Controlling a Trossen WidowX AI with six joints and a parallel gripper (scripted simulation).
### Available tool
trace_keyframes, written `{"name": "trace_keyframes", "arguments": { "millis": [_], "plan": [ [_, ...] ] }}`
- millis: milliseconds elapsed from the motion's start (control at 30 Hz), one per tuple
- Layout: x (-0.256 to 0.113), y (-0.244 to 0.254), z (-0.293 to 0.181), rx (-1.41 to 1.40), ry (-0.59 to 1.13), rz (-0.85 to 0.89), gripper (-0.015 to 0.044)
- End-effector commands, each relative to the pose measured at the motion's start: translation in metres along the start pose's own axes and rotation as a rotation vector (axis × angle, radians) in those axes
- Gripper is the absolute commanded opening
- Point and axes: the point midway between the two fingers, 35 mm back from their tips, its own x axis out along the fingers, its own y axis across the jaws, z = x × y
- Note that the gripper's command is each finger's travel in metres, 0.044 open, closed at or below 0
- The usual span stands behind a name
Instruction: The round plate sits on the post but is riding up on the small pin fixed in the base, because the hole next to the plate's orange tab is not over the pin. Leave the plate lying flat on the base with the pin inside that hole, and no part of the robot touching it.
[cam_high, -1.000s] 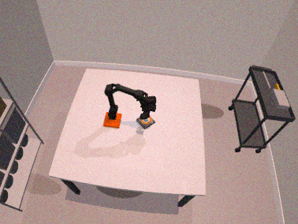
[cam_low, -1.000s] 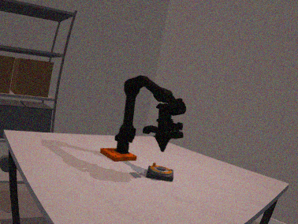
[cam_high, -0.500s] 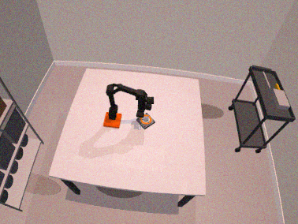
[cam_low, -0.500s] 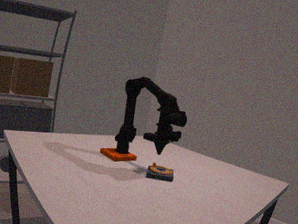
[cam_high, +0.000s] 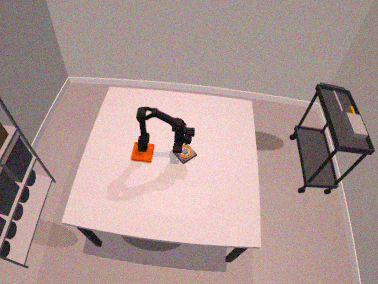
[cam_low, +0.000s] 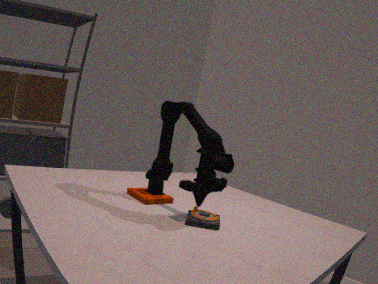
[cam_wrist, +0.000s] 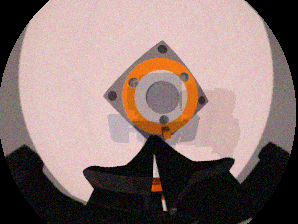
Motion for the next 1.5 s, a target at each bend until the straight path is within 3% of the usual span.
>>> {"name": "trace_keyframes", "arguments": {
  "millis": [0, 1200, 1467],
  "plan": [
    [0.006, 0.000, -0.001, -0.004, 0.008, 0.003, 0.0000],
    [0.007, -0.036, 0.004, -0.004, 0.008, 0.000, 0.0000],
    [-0.024, -0.035, 0.005, -0.004, 0.008, 0.000, 0.0000]
  ]
}}
